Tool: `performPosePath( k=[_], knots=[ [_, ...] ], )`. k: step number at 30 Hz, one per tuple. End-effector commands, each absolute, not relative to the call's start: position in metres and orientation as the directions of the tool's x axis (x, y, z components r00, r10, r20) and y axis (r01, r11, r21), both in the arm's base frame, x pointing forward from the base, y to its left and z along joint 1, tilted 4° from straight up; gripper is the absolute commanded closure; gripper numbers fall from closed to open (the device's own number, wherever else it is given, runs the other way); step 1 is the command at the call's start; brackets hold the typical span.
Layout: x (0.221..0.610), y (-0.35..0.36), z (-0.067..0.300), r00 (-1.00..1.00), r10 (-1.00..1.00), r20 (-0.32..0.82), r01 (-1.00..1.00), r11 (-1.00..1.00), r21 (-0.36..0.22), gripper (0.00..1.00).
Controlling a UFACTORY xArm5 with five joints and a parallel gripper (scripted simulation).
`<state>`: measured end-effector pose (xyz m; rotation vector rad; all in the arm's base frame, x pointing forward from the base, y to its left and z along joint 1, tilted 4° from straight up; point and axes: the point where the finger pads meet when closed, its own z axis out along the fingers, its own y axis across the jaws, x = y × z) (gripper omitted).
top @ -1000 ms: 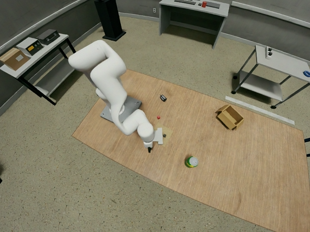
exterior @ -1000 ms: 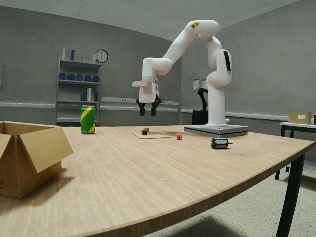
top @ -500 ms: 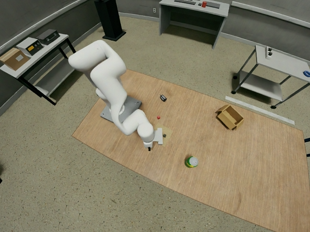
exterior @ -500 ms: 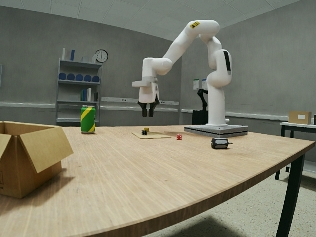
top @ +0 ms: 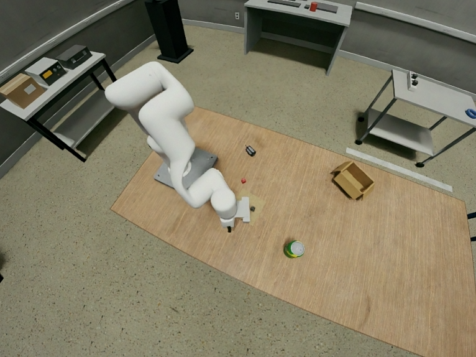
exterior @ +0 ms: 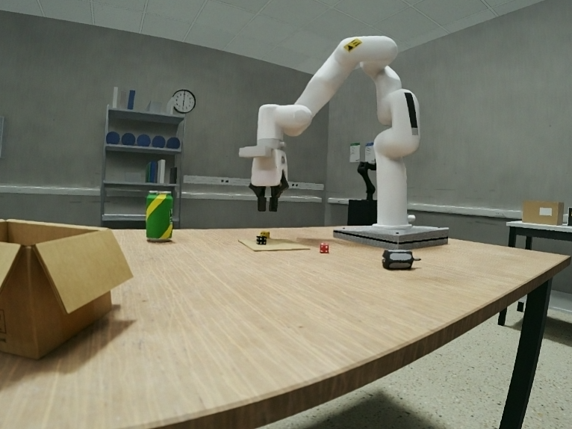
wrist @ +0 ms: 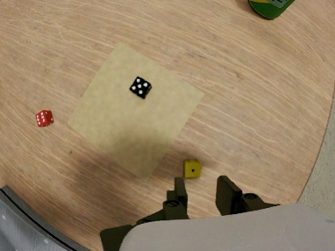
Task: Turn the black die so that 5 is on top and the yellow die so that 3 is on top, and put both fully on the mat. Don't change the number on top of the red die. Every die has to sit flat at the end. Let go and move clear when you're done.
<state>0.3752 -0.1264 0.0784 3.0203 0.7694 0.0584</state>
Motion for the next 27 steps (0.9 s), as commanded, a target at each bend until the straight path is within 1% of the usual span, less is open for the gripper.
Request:
performPosePath(
  k=[1,13,27],
  knots=[
    [0.376,-0.127,0.080,0.877,0.479,0.033,0.478,-0.878,0.035,0.64],
    [0.376,-0.127,0.077,0.877,0.479,0.033,0.478,-0.878,0.035,0.64],
    [0.377,-0.128,0.065,0.877,0.479,0.033,0.478,-0.878,0.035,0.64]
  ],
)
